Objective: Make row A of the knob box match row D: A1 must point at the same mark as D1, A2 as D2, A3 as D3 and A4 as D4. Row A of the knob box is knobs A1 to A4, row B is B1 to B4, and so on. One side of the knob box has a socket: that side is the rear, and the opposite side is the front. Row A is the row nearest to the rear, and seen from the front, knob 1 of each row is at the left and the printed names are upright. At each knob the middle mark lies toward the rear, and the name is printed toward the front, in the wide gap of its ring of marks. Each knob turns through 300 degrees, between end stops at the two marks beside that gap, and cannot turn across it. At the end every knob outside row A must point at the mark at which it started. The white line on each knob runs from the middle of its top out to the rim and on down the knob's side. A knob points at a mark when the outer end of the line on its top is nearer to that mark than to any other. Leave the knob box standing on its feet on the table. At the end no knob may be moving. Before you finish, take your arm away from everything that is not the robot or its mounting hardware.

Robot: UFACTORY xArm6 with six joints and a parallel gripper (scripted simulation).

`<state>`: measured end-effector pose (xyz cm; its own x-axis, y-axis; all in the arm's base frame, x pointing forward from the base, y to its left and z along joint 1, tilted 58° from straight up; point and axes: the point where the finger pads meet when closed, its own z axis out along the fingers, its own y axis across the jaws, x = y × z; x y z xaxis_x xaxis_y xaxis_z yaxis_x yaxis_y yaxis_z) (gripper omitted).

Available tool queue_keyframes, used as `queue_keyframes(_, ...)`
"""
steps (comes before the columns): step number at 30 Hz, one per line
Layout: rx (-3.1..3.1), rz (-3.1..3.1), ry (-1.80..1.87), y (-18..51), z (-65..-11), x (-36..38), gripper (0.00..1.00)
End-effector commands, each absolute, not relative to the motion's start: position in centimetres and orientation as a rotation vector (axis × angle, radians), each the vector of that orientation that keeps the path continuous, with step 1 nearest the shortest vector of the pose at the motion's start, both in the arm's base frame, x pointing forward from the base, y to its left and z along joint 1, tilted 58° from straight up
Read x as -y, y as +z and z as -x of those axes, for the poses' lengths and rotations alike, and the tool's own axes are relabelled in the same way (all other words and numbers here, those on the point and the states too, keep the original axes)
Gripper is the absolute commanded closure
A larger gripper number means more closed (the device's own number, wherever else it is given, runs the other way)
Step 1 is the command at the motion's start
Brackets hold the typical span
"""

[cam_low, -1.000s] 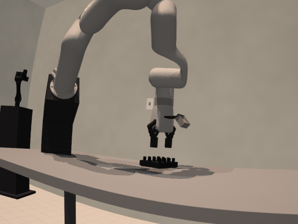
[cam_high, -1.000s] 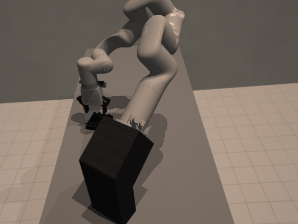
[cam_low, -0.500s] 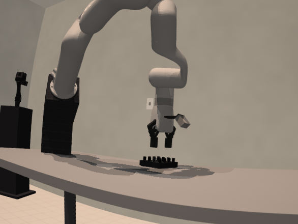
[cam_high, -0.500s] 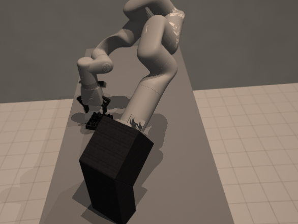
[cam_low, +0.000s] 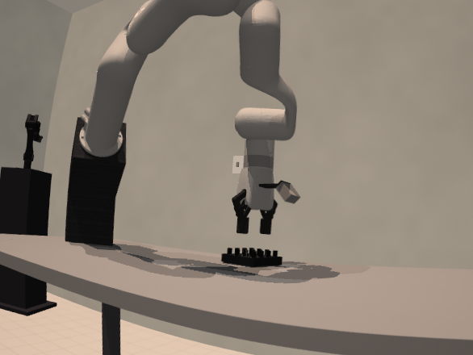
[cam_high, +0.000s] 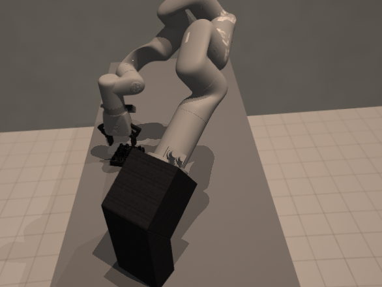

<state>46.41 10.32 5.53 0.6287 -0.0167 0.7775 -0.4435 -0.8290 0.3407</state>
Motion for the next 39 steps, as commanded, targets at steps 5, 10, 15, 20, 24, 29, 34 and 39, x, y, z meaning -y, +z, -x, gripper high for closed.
queue_keyframes(5, 0.360, -2.341, 1.112, 4.7, -45.8, -10.5, 0.00)
queue_keyframes(10, 0.360, -2.341, 1.112, 3.8, -45.1, -10.6, 0.00)
queue_keyframes(15, 0.360, -2.341, 1.112, 3.0, -44.5, -10.6, 0.00)
queue_keyframes(20, 0.360, -2.341, 1.112, 2.5, -44.1, -10.7, 0.00)
queue_keyframes(24, 0.360, -2.341, 1.112, 2.1, -43.8, -10.7, 0.00)
queue_keyframes(29, 0.360, -2.341, 1.112, 1.8, -43.6, -10.7, 0.00)
queue_keyframes(34, 0.360, -2.341, 1.112, 1.7, -43.6, -10.7, 0.00)
queue_keyframes(39, 0.360, -2.341, 1.112, 1.7, -43.6, -10.7, 0.00)
